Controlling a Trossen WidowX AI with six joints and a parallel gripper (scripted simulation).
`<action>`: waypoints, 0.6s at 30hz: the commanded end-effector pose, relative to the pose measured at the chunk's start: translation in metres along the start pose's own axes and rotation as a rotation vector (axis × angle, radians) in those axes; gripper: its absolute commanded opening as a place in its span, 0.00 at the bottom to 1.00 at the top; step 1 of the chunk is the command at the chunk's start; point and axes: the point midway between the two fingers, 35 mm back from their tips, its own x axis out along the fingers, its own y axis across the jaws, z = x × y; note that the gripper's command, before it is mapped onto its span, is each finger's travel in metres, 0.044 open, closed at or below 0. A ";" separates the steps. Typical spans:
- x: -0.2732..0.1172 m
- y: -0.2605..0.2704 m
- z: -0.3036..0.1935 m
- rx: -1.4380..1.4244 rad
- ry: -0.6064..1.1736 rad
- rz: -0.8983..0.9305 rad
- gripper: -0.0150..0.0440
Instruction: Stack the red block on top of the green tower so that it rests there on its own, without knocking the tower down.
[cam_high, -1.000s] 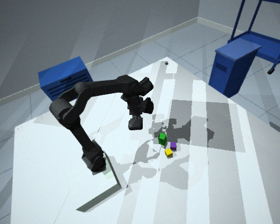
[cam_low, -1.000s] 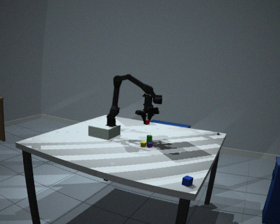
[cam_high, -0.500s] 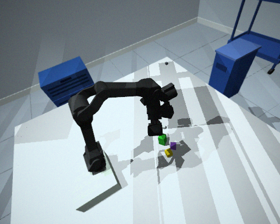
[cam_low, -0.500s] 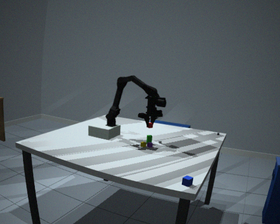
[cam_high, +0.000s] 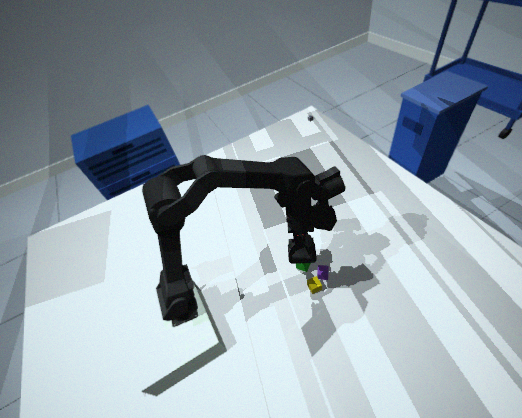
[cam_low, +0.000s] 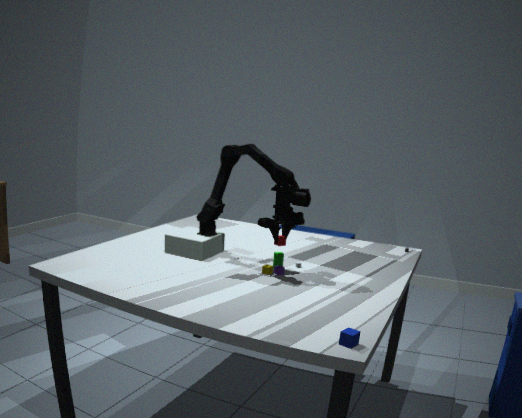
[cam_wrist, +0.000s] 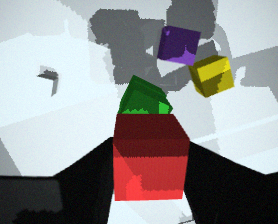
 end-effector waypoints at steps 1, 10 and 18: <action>0.006 -0.001 0.000 -0.004 -0.002 -0.003 0.25; 0.034 -0.002 0.000 -0.004 -0.001 -0.003 0.25; 0.034 -0.002 0.000 -0.004 -0.001 -0.003 0.25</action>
